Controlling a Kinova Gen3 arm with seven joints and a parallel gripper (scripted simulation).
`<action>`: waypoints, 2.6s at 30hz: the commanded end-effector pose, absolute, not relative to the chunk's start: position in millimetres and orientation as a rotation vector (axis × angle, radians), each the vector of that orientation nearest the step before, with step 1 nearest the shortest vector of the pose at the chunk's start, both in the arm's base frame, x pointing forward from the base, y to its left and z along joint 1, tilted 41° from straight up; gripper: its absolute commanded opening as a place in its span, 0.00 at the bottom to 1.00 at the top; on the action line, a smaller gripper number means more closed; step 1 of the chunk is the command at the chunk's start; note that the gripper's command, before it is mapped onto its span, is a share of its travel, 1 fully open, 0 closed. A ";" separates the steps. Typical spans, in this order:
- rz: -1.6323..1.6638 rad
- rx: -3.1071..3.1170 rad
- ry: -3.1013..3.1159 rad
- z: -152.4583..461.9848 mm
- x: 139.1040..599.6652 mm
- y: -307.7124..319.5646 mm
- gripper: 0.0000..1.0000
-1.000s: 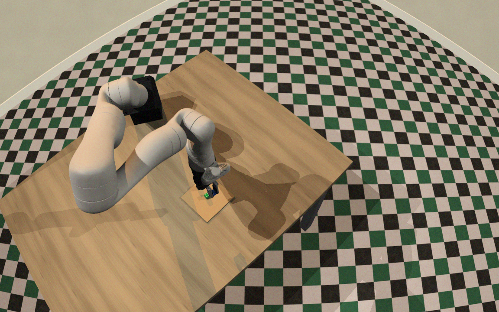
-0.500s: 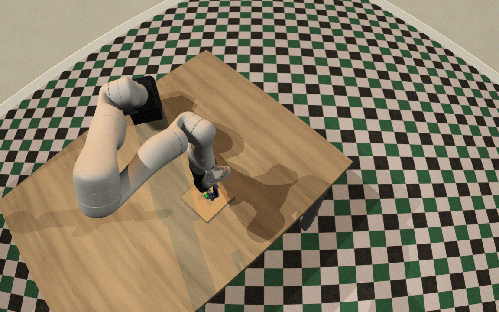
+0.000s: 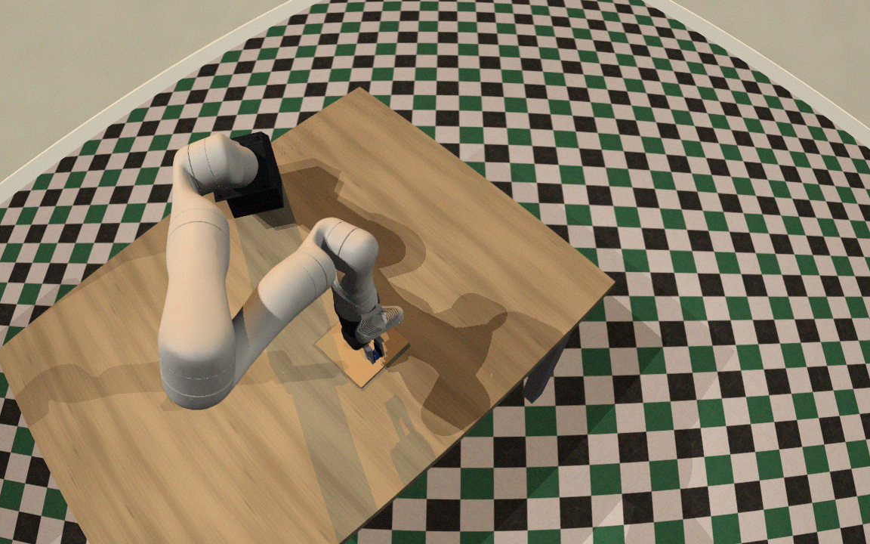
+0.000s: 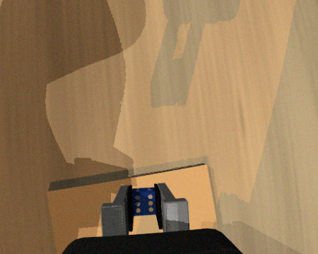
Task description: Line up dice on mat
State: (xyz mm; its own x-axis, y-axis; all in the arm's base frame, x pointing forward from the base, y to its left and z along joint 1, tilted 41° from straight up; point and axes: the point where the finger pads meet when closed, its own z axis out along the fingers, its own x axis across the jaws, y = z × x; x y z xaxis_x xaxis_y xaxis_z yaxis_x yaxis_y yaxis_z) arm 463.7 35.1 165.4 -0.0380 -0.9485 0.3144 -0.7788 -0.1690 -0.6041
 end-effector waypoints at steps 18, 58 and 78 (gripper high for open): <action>-0.976 -2.011 1.858 133.2 477.1 29.1 0.34; -0.976 -2.011 1.858 132.8 477.5 28.9 0.34; -0.976 -2.011 1.858 130.3 479.5 28.0 0.34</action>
State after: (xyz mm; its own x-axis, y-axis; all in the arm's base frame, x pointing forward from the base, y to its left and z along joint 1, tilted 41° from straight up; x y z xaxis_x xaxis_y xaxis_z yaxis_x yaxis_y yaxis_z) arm 479.5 27.7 129.8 -0.0290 -0.9505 0.3095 -0.7951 -0.1657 -0.5834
